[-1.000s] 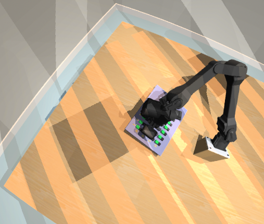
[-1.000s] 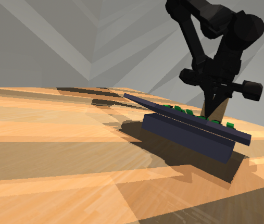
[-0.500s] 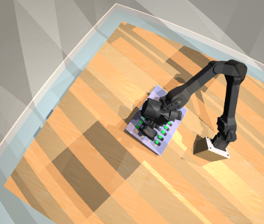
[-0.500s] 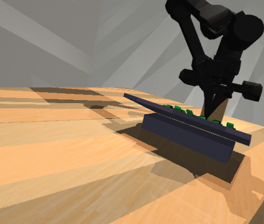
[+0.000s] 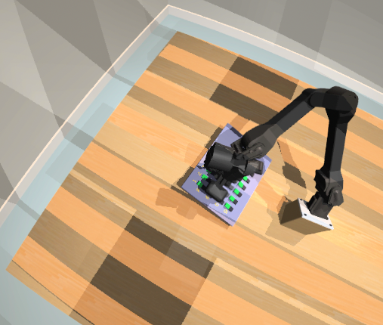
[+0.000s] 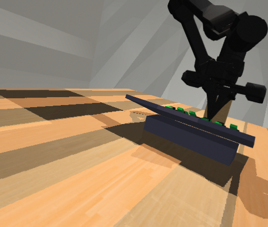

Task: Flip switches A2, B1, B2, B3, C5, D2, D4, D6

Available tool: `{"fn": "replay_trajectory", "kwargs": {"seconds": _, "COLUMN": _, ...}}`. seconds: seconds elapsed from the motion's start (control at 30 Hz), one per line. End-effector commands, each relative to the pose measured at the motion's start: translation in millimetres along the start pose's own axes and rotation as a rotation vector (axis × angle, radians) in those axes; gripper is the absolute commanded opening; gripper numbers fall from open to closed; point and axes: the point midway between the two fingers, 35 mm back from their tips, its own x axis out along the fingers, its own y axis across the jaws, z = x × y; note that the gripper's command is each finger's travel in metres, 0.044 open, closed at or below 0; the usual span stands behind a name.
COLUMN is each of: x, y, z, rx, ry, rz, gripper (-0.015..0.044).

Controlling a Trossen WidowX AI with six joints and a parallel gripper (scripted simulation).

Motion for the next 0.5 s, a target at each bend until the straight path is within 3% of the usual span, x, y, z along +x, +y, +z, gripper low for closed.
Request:
{"fn": "replay_trajectory", "kwargs": {"seconds": 0.0, "x": 1.2, "y": -0.1, "z": -0.4, "rx": -0.003, "ry": 0.002, "rz": 0.000, "gripper": 0.0000}}
{"fn": "replay_trajectory", "kwargs": {"seconds": 0.47, "x": 3.1, "y": -0.1, "z": -0.4, "rx": -0.003, "ry": 0.002, "rz": 0.000, "gripper": 0.0000}}
